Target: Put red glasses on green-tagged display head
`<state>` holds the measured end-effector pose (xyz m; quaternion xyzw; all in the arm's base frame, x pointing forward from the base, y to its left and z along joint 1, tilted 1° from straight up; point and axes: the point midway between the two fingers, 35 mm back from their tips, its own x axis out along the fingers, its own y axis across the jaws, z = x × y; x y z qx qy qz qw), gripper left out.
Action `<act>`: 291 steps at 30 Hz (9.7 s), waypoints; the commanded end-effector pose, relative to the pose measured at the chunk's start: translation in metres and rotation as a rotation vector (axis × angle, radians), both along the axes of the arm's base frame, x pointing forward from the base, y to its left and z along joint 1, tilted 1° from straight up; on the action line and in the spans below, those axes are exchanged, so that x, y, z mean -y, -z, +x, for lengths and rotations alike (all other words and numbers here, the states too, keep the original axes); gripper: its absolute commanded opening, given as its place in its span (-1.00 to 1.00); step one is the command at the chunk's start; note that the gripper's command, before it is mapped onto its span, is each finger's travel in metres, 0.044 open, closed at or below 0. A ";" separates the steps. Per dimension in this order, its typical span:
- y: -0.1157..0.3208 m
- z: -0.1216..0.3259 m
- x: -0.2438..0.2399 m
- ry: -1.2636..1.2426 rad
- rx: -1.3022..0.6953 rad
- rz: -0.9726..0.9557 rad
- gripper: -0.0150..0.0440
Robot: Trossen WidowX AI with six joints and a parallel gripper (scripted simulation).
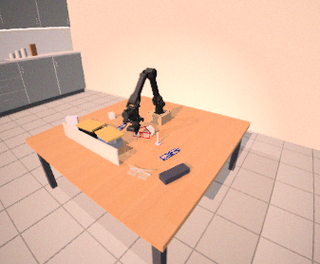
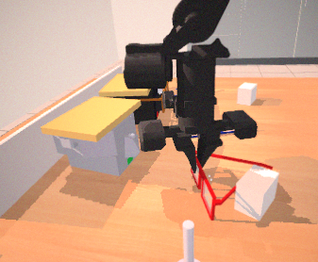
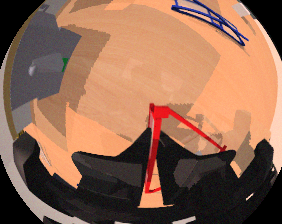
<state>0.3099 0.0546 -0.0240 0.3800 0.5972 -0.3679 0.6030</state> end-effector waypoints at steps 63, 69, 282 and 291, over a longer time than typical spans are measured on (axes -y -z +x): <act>-0.082 0.014 -0.129 0.523 -0.012 0.022 -0.49; -0.050 0.013 -0.129 0.523 -0.012 0.022 -0.49; -0.048 0.033 -0.157 1.046 -0.021 0.031 -0.49; -0.048 0.036 -0.159 1.046 -0.021 0.031 -0.49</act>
